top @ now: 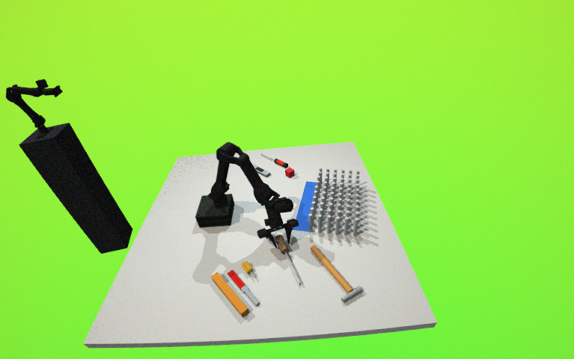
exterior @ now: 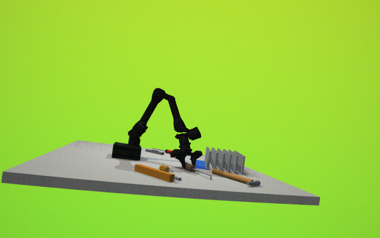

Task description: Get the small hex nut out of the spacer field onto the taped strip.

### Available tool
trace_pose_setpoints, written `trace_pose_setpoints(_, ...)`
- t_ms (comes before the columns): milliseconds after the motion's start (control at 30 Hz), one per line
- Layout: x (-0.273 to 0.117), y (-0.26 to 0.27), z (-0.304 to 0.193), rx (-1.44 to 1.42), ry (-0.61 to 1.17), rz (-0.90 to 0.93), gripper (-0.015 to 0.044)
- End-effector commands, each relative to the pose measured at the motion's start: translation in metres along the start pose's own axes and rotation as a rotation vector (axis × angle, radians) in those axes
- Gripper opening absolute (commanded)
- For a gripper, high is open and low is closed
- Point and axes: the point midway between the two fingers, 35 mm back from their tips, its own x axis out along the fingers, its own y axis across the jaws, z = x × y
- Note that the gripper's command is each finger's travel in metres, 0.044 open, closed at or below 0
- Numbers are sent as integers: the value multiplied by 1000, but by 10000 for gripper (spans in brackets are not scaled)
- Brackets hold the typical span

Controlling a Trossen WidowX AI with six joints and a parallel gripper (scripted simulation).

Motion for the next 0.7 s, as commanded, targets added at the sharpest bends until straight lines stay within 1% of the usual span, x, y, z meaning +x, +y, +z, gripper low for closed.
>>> trace_pose_setpoints(0,4,1,4,3,0,4,280)
trace_pose_setpoints(133,4,1,4,3,0,4,175)
trace_pose_setpoints(367,4,1,4,3,0,4,128)
trace_pose_setpoints(533,-3,0,1,58,-2,-2,0)
trace_pose_setpoints(667,-23,-4,-19,60,-2,-3,0)
